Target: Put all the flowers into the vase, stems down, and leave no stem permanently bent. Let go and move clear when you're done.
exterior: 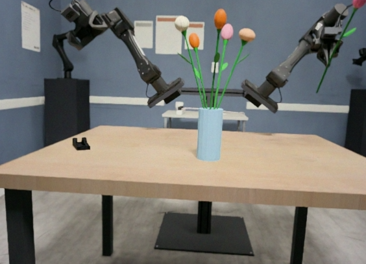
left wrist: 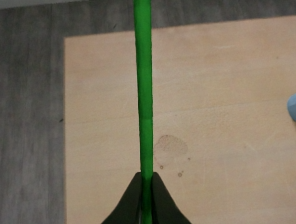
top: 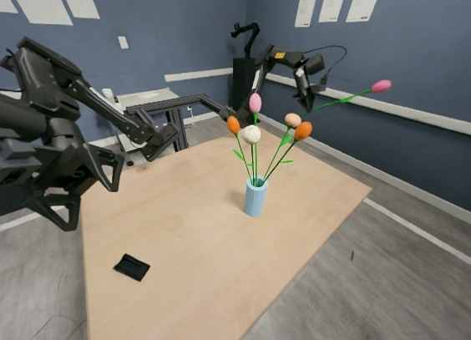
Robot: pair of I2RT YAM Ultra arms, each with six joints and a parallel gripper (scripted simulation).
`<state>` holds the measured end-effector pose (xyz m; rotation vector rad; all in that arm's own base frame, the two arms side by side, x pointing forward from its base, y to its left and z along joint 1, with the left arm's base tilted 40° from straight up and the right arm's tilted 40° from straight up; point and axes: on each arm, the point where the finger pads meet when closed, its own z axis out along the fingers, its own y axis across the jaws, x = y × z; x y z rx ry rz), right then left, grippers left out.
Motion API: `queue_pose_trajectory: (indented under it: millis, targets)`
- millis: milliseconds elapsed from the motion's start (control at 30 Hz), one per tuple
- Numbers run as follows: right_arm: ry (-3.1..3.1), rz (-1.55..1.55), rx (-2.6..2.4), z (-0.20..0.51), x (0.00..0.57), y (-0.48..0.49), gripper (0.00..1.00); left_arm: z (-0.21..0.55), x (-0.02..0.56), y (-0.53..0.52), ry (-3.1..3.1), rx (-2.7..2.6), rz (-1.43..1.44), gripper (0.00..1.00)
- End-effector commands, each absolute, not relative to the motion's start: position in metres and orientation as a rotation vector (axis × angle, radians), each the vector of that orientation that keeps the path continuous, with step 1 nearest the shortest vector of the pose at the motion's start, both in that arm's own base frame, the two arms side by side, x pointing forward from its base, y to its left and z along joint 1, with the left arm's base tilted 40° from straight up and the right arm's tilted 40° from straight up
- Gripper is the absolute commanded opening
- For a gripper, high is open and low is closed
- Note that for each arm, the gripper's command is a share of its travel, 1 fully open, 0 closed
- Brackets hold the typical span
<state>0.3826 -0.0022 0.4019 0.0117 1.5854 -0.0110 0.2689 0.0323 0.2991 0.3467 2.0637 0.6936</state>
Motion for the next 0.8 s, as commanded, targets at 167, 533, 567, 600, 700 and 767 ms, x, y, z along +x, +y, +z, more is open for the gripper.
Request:
queue_pose_trajectory:
  millis: [167, 533, 567, 600, 700, 767]
  targets:
    - [1.582, 0.004, 0.0, 0.401, 0.386, 0.0, 1.0, 0.364, 0.251, 0.009, 1.822, 0.349, 0.632, 0.0]
    - [1.582, 0.004, 0.0, 0.401, 0.386, 0.0, 1.0, 0.37, 0.244, -0.012, 1.693, 0.423, 0.594, 0.0]
    - [1.582, 0.004, 0.0, 0.401, 0.386, 0.0, 1.0, 0.371, 0.243, -0.014, 1.674, 0.431, 0.583, 0.0]
    - [1.582, 0.004, 0.0, 0.401, 0.386, 0.0, 1.0, 0.373, 0.243, -0.017, 1.654, 0.444, 0.568, 0.0]
    - [1.582, 0.004, 0.0, 0.401, 0.386, 0.0, 1.0, 0.378, 0.241, -0.02, 1.602, 0.452, 0.555, 0.0]
    - [1.582, 0.004, 0.0, 0.401, 0.386, 0.0, 1.0, 0.382, 0.239, -0.02, 1.571, 0.452, 0.553, 0.0]
